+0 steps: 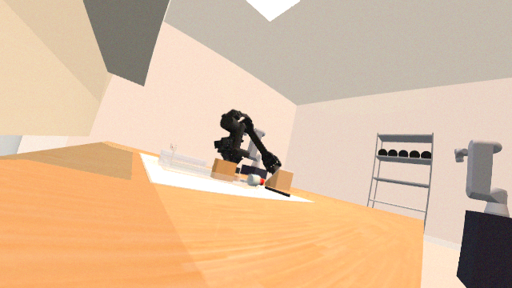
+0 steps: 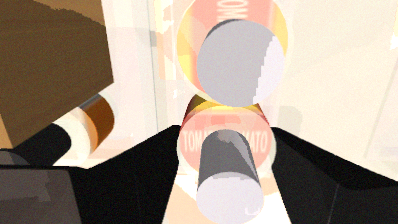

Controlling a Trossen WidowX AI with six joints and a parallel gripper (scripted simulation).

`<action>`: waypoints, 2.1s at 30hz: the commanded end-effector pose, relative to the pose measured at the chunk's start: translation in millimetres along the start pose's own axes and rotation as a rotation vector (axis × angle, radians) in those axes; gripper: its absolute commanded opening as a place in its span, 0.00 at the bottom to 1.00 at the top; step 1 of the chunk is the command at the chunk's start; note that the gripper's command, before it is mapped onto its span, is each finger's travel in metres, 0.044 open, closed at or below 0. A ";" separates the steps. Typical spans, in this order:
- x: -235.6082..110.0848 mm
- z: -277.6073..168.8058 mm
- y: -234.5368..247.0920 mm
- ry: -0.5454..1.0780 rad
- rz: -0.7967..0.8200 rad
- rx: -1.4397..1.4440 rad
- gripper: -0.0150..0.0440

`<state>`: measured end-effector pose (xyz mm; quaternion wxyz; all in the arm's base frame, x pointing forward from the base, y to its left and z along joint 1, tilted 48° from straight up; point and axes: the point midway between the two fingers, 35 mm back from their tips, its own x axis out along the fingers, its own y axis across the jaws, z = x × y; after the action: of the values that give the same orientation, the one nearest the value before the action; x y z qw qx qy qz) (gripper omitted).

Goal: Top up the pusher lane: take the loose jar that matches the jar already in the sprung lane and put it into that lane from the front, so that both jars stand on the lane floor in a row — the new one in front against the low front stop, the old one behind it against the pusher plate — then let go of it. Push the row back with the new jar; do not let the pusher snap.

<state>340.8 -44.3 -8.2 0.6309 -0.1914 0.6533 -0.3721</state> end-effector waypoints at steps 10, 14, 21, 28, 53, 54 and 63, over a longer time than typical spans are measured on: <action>0.2 0.8 -1.9 -0.013 -0.009 0.009 0.25; 0.2 0.1 -1.9 -0.013 -0.009 0.009 0.25; 0.2 -1.9 -1.2 -0.013 -0.009 0.008 0.25; 0.2 -4.7 0.2 -0.013 -0.009 0.008 0.25; -11.2 -4.3 0.7 -0.013 -0.008 0.008 0.75; -14.6 -4.3 0.7 -0.013 -0.008 0.008 0.75; -20.0 -10.1 1.5 -0.013 -0.007 0.008 0.75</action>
<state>338.3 -29.4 3.4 0.6348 -0.1966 0.6460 -0.3756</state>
